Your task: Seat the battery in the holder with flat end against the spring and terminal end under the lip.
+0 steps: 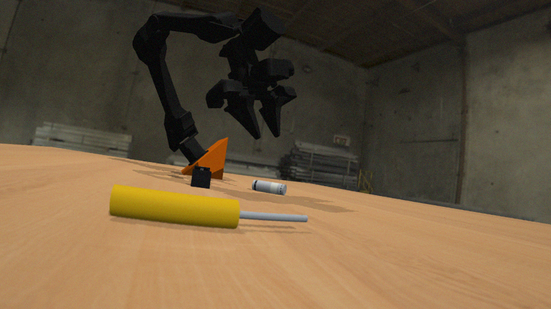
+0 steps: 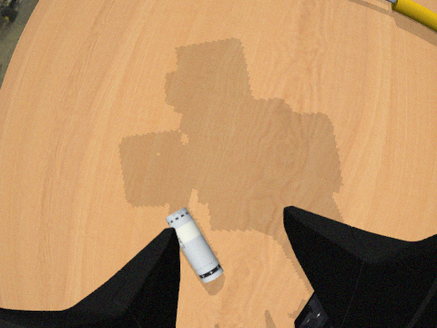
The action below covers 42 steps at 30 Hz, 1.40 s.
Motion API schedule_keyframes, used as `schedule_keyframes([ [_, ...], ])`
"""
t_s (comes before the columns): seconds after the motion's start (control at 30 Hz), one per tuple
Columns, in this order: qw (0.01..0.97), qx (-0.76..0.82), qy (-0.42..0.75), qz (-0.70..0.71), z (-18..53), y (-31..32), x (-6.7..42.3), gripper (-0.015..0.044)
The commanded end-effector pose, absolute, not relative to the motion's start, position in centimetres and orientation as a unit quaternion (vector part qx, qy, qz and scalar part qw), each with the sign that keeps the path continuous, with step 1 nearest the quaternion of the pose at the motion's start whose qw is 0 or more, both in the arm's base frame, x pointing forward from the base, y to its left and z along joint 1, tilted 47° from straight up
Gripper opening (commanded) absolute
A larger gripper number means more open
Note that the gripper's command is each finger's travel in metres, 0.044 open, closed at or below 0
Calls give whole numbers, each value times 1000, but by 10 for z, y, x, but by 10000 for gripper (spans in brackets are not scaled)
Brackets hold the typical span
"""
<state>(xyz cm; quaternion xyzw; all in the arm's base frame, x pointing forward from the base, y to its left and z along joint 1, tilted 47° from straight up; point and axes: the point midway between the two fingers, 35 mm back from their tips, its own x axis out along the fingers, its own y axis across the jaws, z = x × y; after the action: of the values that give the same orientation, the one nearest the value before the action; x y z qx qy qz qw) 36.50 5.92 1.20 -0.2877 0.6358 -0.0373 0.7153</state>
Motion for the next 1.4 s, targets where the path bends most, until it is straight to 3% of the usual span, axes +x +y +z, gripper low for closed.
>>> schedule_keyframes([
  [0.0,617,-369,695,-33,-23,63,346,234],
  [0.2,487,-464,739,-26,-55,66,322,234],
  [1.37,487,-465,739,-26,-88,31,318,234],
])
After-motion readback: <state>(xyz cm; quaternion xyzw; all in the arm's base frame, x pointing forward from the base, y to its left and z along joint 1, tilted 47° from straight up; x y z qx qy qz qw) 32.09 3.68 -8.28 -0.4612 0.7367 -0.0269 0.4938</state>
